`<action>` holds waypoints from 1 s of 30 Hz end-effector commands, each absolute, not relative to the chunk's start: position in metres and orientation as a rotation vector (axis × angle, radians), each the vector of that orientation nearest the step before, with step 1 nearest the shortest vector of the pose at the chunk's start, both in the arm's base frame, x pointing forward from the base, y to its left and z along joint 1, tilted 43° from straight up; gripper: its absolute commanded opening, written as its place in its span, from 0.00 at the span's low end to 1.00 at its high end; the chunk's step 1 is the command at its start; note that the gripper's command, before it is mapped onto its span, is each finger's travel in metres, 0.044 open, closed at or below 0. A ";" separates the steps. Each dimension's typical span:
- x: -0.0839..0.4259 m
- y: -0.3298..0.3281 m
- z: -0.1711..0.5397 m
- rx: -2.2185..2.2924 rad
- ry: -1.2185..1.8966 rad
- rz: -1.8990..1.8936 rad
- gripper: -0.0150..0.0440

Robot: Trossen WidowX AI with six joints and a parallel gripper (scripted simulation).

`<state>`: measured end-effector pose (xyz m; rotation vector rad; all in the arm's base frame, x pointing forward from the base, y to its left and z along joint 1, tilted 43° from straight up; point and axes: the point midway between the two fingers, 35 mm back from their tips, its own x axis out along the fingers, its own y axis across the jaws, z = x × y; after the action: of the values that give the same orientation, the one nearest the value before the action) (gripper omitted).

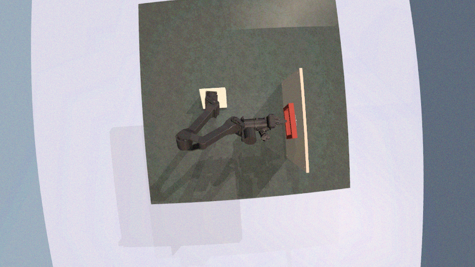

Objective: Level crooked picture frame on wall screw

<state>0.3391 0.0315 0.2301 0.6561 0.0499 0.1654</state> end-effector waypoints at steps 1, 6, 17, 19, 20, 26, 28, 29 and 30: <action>0.340 0.031 0.230 0.659 0.048 0.160 0.69; 0.345 0.031 0.231 0.659 0.048 0.160 0.69; 0.362 0.034 0.232 0.659 0.047 0.160 0.69; 0.365 0.035 0.232 0.659 0.046 0.160 0.69; 0.367 0.035 0.232 0.659 0.046 0.160 0.69; 0.376 0.037 0.231 0.659 0.046 0.160 0.69; 0.378 0.037 0.231 0.659 0.046 0.160 0.69; 0.379 0.037 0.231 0.659 0.046 0.160 0.69; 0.379 0.037 0.231 0.659 0.046 0.160 0.69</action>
<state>0.3759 0.0377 0.2318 0.6561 0.0456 0.1670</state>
